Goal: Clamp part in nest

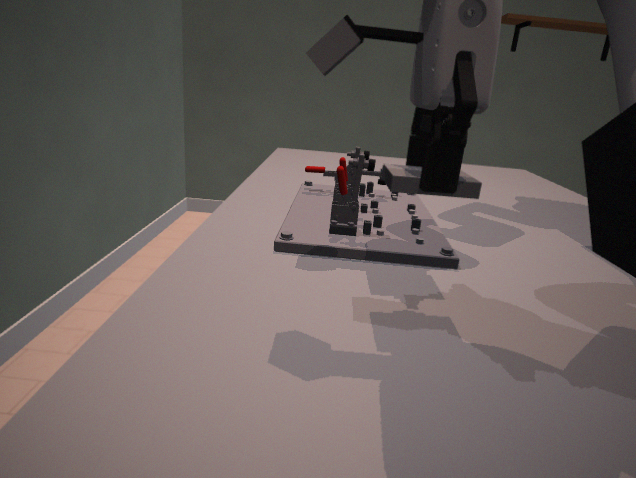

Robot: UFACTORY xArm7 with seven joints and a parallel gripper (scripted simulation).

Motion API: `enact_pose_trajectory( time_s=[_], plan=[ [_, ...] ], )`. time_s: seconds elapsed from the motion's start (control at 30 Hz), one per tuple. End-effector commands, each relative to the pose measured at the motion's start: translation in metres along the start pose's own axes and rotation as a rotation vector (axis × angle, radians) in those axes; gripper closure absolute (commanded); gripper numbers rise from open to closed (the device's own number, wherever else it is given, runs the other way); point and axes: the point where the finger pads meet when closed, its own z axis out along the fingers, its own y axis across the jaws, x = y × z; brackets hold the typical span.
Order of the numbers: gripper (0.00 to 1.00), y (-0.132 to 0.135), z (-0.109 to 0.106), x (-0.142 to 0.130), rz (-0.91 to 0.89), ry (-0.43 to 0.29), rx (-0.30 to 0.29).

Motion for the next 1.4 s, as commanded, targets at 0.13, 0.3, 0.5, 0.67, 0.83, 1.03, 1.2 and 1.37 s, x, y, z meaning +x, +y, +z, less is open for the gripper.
enact_pose_trajectory(
  time_s=[0.13,0.3,0.5,0.67,0.83,1.03,1.2,1.37],
  plan=[
    [1.00,-0.001,-0.002,0.001,0.004,0.004,0.004],
    [1.00,-0.001,-0.002,0.001,0.053,0.004,0.004],
    [1.00,-0.001,-0.002,0.001,0.058,0.004,0.004],
    [1.00,-0.001,-0.002,0.001,0.058,0.004,0.004],
    [1.00,-0.001,-0.001,0.001,0.058,0.004,0.004],
    [1.00,-0.002,0.002,-0.001,0.058,0.004,0.004],
    [1.00,-0.002,0.004,-0.002,0.058,0.004,0.004],
    [1.00,-0.002,0.008,-0.004,0.058,0.004,0.004]
  ],
)
